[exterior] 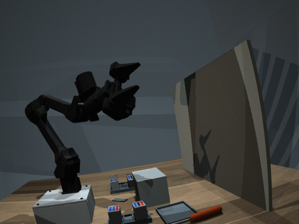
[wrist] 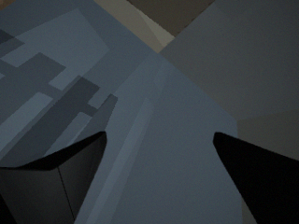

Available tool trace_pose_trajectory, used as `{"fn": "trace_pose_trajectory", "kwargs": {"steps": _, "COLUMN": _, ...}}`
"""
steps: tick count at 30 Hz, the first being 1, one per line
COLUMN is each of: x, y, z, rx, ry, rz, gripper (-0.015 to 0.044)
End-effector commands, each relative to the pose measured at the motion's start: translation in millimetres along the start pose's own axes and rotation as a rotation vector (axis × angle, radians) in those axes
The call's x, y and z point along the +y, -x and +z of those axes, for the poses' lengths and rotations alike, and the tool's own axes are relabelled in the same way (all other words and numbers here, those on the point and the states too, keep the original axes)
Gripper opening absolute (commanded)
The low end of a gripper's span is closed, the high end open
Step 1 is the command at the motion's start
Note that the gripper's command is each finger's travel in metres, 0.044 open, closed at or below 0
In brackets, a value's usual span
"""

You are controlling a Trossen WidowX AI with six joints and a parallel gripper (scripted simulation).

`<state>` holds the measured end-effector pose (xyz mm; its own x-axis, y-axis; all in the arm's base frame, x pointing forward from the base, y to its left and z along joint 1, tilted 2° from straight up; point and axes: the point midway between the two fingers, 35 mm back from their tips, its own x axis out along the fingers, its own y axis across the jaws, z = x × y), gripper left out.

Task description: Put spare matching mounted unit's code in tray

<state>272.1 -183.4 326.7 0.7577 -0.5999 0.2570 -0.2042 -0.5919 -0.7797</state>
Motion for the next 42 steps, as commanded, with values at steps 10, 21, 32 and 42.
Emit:
{"fn": "trace_pose_trajectory", "kwargs": {"steps": 10, "x": 6, "y": -35, "z": 158, "rx": -0.466, "ry": -0.756, "rz": 0.664, "gripper": 0.044}}
{"fn": "trace_pose_trajectory", "kwargs": {"steps": 21, "x": 5, "y": 10, "z": 238, "rx": -0.367, "ry": -1.042, "rz": 1.366, "gripper": 0.044}}
{"fn": "trace_pose_trajectory", "kwargs": {"steps": 32, "x": -8, "y": 80, "z": 269, "rx": 0.144, "ry": -1.029, "rz": 1.92, "gripper": 0.044}}
{"fn": "trace_pose_trajectory", "kwargs": {"steps": 42, "x": -9, "y": 85, "z": 270, "rx": 0.193, "ry": -1.018, "rz": 1.945, "gripper": 0.044}}
